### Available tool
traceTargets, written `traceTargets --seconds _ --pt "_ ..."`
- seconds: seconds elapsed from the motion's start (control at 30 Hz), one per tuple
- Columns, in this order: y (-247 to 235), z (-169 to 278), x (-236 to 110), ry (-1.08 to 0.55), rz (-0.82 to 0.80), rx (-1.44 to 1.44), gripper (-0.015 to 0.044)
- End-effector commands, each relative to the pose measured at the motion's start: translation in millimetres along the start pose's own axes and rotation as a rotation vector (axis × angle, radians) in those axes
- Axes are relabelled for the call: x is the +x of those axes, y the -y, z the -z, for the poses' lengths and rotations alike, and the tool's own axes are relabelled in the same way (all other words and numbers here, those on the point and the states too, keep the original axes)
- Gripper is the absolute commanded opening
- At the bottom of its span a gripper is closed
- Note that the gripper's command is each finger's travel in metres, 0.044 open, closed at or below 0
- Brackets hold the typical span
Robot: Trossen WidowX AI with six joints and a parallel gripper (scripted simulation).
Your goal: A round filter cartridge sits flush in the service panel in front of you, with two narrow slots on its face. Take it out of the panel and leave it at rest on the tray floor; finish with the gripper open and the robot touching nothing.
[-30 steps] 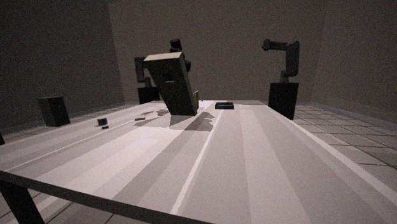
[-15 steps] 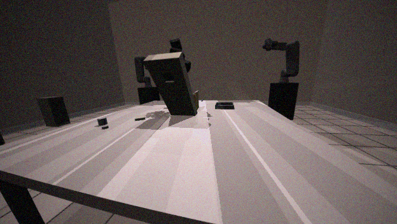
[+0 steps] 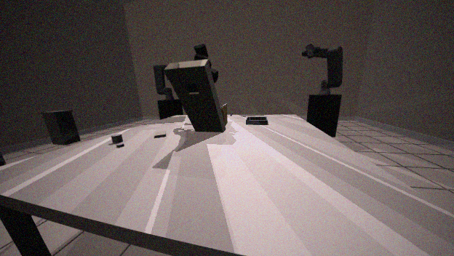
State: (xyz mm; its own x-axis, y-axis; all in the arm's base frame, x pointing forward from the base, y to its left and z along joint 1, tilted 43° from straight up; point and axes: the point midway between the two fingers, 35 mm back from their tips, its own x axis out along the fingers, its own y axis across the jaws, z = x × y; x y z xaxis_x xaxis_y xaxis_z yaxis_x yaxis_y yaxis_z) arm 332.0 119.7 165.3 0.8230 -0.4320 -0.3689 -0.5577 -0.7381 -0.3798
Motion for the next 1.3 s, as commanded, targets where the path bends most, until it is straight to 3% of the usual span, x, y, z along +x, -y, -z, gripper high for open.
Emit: traceTargets --seconds 0.0,0.53,1.27 --pt "0 2 7 0.001 -0.008 0.024 0.0000" --pt "0 2 7 0.001 -0.008 0.024 0.0000" --pt "0 1 -72 0.004 -0.011 0.022 0.0000"
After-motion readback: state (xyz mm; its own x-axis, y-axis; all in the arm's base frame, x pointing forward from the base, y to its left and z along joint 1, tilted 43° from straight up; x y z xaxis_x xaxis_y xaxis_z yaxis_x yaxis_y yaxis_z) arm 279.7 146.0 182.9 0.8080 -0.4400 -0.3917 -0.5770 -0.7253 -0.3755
